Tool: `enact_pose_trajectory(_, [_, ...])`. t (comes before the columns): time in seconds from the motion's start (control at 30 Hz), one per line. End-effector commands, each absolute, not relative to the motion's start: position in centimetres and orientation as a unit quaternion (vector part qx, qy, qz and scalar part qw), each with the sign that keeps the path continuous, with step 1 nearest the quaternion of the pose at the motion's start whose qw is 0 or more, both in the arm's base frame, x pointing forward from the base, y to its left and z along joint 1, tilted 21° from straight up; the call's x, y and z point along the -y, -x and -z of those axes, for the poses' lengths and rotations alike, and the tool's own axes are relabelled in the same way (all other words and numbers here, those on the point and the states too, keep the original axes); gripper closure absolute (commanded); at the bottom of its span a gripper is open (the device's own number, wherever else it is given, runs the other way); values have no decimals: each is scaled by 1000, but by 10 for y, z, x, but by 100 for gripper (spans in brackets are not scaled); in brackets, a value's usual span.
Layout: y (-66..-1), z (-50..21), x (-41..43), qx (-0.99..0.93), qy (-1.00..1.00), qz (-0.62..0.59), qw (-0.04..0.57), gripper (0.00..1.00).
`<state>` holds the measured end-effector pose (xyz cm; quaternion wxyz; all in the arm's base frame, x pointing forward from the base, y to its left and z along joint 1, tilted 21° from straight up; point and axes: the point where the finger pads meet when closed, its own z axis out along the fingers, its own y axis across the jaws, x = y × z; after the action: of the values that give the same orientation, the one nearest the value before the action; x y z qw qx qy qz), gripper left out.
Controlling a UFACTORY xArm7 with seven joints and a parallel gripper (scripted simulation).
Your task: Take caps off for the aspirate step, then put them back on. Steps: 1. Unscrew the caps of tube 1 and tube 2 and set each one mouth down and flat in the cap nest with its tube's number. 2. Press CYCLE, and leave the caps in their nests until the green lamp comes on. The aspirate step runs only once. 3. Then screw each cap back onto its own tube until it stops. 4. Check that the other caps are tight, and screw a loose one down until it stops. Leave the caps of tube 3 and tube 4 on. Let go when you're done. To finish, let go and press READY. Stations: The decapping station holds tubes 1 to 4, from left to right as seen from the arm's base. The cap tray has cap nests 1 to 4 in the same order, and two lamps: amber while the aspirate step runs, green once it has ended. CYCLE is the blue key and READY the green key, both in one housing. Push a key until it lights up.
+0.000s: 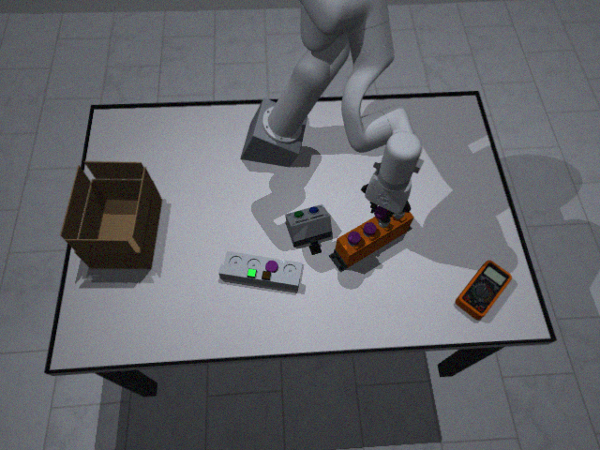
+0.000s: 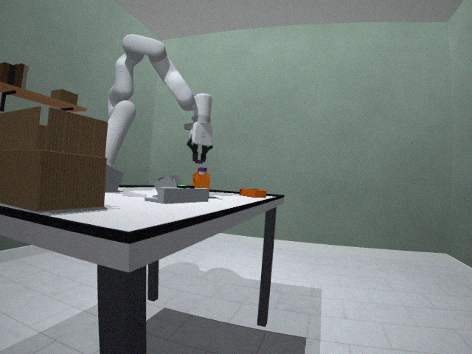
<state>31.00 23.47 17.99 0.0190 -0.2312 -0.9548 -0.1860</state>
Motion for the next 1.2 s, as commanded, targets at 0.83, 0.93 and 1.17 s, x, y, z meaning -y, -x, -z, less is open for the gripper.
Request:
enact_pose_trajectory(0.83, [-284,-182,-300,954,234,186,16,100])
enact_pose_trajectory(0.93, [-284,-178,-301,954,234,186,16,100])
enact_pose_trajectory(1.17, [-284,-179,-301,954,234,186,16,100])
